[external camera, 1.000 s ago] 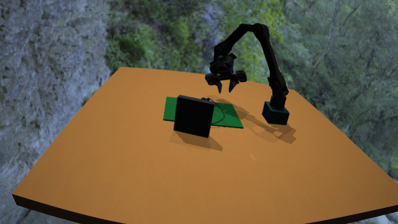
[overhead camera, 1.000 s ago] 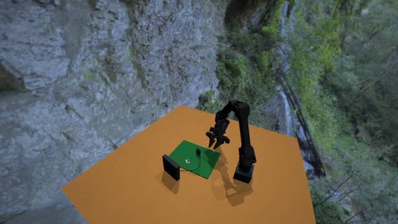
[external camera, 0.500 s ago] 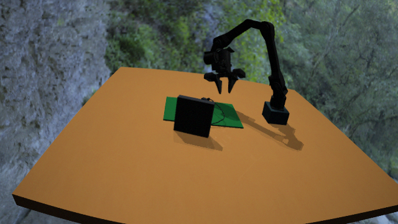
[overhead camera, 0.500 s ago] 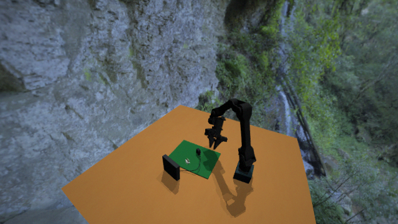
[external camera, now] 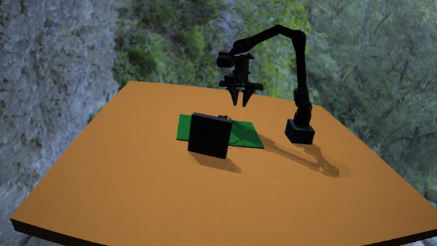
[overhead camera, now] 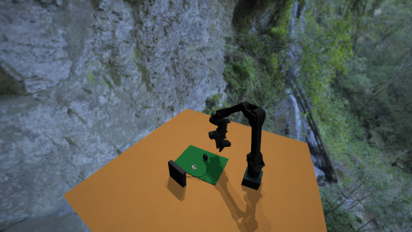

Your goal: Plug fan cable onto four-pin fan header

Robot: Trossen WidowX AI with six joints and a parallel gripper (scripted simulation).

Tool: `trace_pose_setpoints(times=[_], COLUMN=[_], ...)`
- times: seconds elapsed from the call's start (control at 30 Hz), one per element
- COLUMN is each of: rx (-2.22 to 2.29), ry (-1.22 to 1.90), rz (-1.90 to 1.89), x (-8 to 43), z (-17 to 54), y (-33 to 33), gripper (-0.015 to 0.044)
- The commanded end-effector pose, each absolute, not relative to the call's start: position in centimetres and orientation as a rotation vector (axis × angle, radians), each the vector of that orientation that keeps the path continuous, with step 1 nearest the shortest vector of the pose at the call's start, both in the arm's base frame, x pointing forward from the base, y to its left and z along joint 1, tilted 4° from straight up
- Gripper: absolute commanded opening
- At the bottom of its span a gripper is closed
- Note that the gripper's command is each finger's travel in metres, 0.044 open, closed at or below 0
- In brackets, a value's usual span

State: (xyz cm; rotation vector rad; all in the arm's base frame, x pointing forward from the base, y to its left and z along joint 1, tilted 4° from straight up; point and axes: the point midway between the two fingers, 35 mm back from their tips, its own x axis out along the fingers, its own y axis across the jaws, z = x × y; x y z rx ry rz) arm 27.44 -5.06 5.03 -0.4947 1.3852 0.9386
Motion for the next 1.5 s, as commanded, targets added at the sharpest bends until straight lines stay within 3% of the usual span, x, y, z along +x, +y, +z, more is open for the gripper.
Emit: trace_pose_setpoints(times=[0.0,0.27,0.4,0.57,1.0,1.47], rx=[-0.538,-0.557,-0.573,-0.968,-1.931,-1.94], ry=[1.417,1.426,1.423,1.239,0.399,0.387], rz=[0.805,0.747,0.748,1.1,1.91,1.918], x=[28.2,28.6,28.7,30.3,33.2,33.2], z=[5.9,6.3,6.4,8.6,14.5,14.6], y=[-5.3,-5.3,-5.3,-3.8,1.0,1.0], gripper=[0.0205,0.0205,0.031,0.044,0.044,0.044])
